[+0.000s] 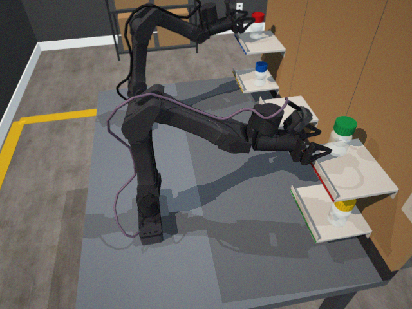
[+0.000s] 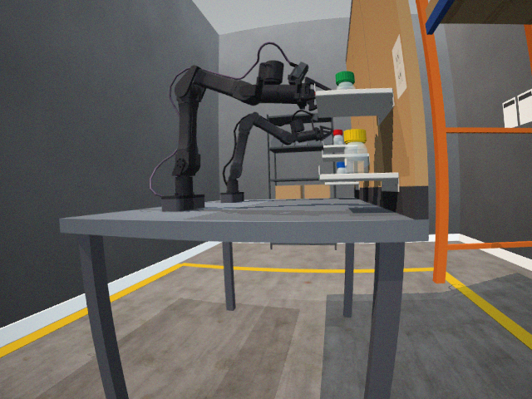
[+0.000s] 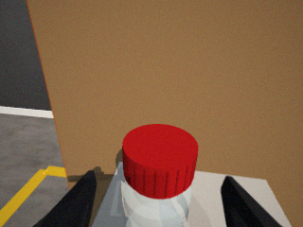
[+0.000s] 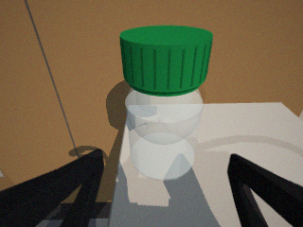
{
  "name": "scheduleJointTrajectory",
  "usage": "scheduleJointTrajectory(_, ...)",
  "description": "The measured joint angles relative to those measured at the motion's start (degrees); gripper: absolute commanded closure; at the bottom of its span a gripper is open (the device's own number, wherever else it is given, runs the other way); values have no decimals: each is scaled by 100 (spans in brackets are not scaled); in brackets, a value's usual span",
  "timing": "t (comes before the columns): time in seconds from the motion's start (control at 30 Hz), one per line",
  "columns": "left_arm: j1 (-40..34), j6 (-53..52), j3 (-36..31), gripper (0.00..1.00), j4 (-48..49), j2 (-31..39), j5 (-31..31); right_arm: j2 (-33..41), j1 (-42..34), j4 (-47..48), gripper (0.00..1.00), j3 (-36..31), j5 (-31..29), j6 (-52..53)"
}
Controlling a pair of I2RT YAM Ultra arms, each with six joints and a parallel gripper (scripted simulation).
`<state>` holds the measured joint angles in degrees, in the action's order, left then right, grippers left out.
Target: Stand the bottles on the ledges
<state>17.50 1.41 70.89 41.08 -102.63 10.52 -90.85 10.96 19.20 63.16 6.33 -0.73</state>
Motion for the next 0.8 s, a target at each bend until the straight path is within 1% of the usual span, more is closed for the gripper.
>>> scheduleJointTrajectory(0.27, 0, 0, 319, 19, -107, -245, -33, -227, -44, -103, 19, 461, -22, 0)
scheduleJointTrajectory(0.8, -57, 0, 920, 19, -299, -636, -79, -702, -74, -107, 19, 894, -61, 4)
